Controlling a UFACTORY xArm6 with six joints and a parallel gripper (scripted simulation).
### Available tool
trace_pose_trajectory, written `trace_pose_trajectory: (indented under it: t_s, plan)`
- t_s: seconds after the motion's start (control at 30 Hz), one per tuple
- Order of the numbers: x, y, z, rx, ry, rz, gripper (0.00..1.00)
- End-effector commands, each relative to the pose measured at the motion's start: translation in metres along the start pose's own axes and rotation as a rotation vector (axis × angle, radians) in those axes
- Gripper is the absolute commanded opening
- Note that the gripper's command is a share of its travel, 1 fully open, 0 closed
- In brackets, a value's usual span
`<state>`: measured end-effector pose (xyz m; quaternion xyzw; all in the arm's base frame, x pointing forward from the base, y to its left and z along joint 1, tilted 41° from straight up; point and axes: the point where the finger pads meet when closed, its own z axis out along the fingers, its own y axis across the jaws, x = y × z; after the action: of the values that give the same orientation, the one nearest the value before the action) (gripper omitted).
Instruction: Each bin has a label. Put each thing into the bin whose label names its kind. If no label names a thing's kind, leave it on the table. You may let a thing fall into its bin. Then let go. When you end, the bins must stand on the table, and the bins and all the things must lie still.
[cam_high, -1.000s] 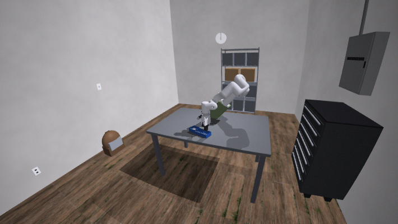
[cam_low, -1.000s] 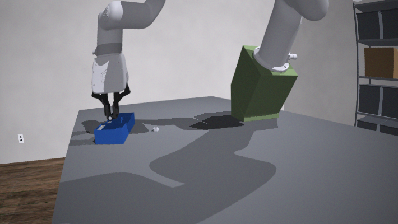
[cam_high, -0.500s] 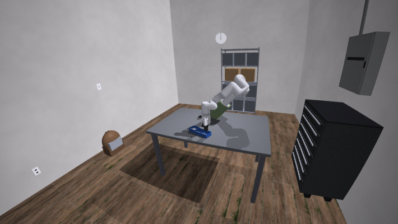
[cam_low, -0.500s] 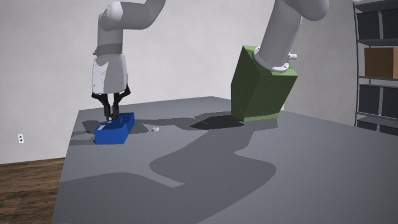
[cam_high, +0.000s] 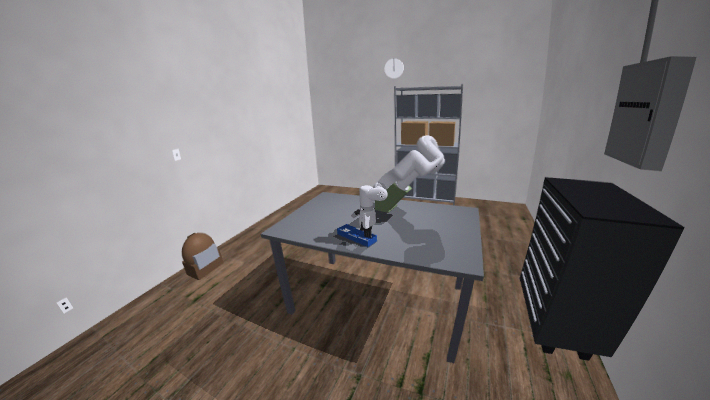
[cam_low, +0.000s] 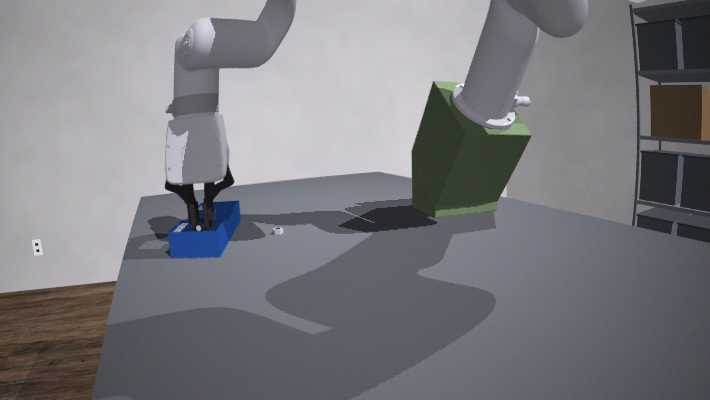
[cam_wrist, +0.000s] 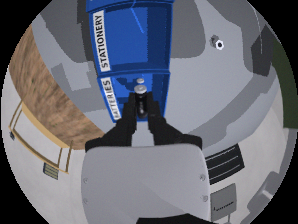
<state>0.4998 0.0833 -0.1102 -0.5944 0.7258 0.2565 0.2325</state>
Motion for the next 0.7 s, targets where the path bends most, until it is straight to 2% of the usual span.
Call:
trace_pose_trajectory:
  t_s: [0.0,0.47,0.5,0.67]
  plan:
    - [-0.0002,-0.0019,0.0065,0.004,0.0,-0.001,0.0]
    - [-0.0002,-0.0019,0.0065,0.004,0.0,-0.001,0.0]
    - [-0.0002,-0.0019,0.0065,0.004,0.0,-0.001,0.28]
    - [-0.0002,-0.0019,0.0065,0.004,0.0,-0.001,0.28]
